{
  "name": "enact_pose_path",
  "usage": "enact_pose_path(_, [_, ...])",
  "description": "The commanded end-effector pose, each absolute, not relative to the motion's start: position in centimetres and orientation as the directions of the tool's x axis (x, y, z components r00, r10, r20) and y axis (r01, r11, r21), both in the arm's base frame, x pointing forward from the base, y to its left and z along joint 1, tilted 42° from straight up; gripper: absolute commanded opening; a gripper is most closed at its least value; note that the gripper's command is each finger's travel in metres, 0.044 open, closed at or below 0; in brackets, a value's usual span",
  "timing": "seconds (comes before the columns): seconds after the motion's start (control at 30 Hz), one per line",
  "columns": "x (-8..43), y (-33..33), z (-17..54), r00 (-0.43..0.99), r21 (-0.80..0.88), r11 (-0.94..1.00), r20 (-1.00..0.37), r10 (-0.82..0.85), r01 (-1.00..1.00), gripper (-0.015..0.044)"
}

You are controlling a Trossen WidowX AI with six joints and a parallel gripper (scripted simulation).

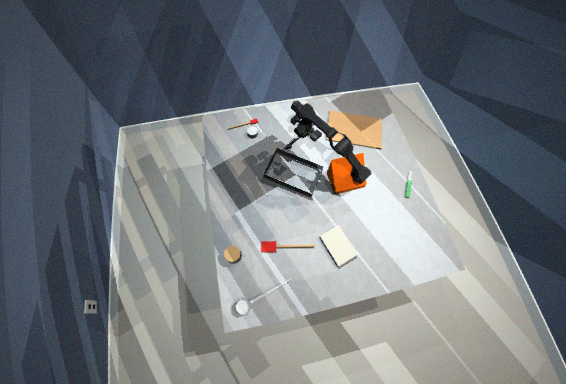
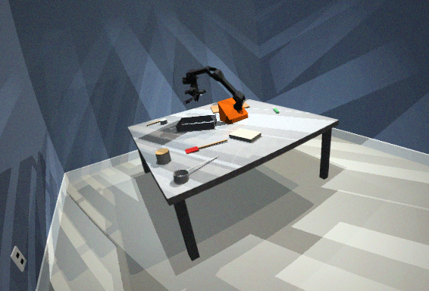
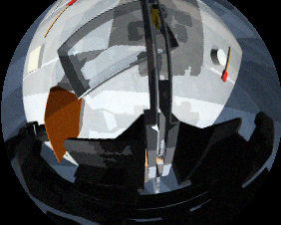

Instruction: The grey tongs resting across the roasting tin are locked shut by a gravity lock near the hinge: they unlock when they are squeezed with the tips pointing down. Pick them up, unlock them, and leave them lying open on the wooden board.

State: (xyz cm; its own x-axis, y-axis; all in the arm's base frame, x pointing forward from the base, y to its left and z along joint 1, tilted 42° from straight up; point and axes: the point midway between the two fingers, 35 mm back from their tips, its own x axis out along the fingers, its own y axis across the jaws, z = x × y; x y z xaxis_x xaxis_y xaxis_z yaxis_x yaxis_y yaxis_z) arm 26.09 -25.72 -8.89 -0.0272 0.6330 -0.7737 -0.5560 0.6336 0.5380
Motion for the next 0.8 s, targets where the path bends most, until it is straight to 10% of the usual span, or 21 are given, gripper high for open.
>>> enact_pose_path(0.0, [24.0,-27.7,-10.2,-0.025,0.558,0.669,-0.777,0.629,-0.491,-0.0150])
enact_pose_path(0.77, [12.7,-33.5,-15.2,-0.028,0.626,0.753,-0.772,0.635,-0.201,-0.0150])
